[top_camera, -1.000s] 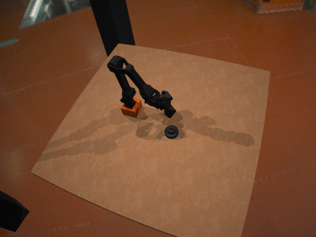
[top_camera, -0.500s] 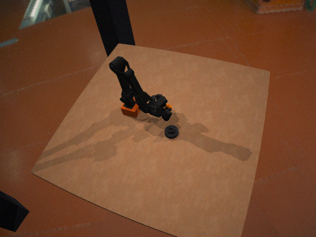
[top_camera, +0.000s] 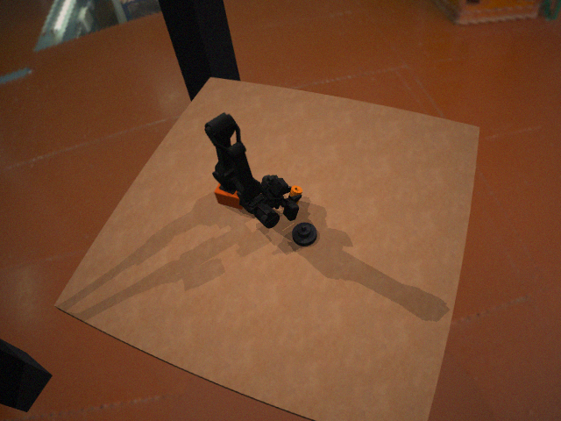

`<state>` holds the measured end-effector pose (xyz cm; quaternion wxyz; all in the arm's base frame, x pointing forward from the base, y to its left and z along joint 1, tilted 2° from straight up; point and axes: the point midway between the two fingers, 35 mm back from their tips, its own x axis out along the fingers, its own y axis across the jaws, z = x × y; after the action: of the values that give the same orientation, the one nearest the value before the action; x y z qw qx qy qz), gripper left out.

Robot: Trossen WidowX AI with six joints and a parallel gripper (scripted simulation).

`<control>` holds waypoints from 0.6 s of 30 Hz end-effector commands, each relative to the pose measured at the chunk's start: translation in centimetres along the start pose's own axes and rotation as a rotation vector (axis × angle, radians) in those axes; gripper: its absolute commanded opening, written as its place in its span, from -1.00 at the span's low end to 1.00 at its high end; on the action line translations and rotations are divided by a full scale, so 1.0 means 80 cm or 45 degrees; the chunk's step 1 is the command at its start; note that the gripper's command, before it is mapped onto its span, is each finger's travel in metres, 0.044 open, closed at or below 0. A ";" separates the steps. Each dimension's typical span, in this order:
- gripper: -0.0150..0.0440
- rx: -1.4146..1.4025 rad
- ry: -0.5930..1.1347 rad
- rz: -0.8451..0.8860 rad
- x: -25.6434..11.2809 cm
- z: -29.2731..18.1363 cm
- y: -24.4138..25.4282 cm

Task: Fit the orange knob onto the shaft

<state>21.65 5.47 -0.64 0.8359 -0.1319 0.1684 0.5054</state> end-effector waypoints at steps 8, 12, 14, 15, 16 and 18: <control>0.11 0.003 -0.080 0.001 -0.006 -0.005 0.001; 0.11 0.003 -0.076 0.001 -0.010 -0.006 0.001; 0.20 0.017 -0.084 0.006 -0.009 -0.006 0.003; 0.29 0.017 -0.084 0.006 -0.009 -0.006 0.003; 0.38 0.017 -0.084 0.006 -0.009 -0.006 0.003; 0.39 0.017 -0.084 0.006 -0.009 -0.006 0.003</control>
<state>21.07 4.85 -0.78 0.8404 -0.1114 0.1435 0.5106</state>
